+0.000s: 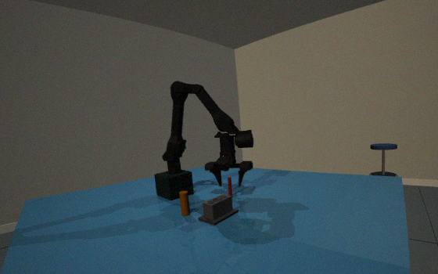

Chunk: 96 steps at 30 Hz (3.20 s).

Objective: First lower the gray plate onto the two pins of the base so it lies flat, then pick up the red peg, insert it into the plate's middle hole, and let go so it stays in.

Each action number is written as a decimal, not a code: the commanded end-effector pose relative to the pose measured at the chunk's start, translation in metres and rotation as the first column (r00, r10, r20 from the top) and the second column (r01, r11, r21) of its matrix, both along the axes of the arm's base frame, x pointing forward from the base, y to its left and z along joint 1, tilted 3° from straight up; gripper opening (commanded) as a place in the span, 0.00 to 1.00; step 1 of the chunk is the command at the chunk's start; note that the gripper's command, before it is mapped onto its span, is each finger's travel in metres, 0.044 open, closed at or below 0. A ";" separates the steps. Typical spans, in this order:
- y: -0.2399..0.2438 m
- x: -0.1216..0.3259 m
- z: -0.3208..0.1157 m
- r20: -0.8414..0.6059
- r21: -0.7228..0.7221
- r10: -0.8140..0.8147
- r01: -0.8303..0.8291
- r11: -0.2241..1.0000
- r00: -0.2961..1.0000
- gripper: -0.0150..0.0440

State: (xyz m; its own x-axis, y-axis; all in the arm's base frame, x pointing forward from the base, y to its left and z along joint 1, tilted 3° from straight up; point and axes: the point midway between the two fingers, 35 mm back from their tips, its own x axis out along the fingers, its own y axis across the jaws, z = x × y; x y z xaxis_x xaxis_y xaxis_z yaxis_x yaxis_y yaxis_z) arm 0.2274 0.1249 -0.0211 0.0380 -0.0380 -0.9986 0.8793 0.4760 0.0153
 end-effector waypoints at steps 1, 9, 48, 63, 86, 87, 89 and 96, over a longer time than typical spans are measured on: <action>0.000 -0.001 -0.002 -0.002 0.000 0.000 0.000 1.000 1.000 0.73; 0.000 -0.001 -0.002 -0.002 0.000 0.000 0.000 1.000 1.000 0.38; 0.007 0.003 0.079 -0.001 0.002 0.000 0.000 1.000 1.000 0.25; -0.015 0.029 0.073 -0.006 -0.005 0.006 -0.006 1.000 1.000 0.25; -0.067 0.074 0.078 0.014 -0.012 -0.019 0.019 1.000 1.000 0.25; -0.069 0.076 0.078 0.014 -0.012 -0.018 0.018 1.000 1.000 0.25; -0.075 0.079 0.079 0.013 -0.013 -0.017 0.017 1.000 1.000 0.25; -0.095 0.088 0.081 0.011 -0.017 -0.021 0.021 1.000 1.000 0.25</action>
